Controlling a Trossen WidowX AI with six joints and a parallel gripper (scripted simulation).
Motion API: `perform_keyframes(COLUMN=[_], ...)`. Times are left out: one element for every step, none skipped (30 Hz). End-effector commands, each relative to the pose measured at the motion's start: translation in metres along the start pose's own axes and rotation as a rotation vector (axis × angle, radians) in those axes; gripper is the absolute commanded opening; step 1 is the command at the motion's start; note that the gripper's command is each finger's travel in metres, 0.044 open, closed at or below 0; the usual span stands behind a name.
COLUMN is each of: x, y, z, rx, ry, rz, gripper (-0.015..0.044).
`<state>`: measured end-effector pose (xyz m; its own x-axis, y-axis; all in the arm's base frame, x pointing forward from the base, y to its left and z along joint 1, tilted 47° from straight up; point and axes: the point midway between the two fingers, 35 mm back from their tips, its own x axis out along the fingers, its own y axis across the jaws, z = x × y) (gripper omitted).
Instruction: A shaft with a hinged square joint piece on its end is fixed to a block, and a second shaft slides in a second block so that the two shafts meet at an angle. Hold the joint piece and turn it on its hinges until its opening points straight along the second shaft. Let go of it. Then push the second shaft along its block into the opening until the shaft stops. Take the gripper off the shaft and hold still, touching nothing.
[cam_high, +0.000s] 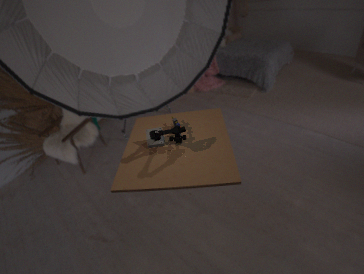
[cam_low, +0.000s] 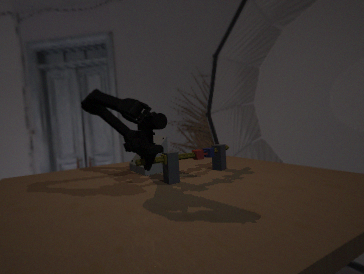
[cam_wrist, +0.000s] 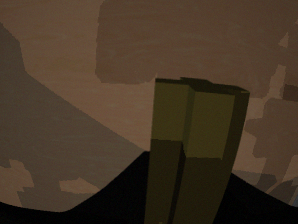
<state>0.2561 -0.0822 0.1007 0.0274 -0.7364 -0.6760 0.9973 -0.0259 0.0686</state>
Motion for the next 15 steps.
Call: perform_keyframes(x=[-0.0001,-0.0001,-0.0001,-0.0001,-0.0001,-0.0001,-0.0001,-0.0001,-0.0001,-0.0001,-0.0001,-0.0001,-0.0001,-0.0001,-0.0001], y=[0.0003,0.0003,0.0003,0.0003,0.0003,0.0003,0.0003,0.0003,0.0003,0.0003,0.0003,0.0003,0.0003,0.0003,0.0003], z=[0.0001,0.0001,0.0001,0.0001,0.0001,0.0001,0.0001,0.0001,0.0001,0.0001,0.0001,0.0001,0.0001,0.0001,0.0001], rx=[0.000,0.000,0.000,0.000,0.000,0.000,0.000,0.000,0.000,0.000,0.000,0.000,0.000,0.000,0.000], ry=[0.000,0.000,0.000,0.000,0.000,0.000,0.000,0.000,0.000,0.000,0.000,0.000,0.000,0.000,0.000], rz=[0.001,0.001,0.001,0.001,0.001,0.001,0.001,0.001,0.001,0.001,0.001,0.001,0.001,0.001,0.001], gripper=[0.0146,0.0172,0.0198,0.0224,0.0251,0.0277,0.0303,0.0329,0.0356,0.0382,0.0408,0.0434,0.0440,0.0440,0.0440])
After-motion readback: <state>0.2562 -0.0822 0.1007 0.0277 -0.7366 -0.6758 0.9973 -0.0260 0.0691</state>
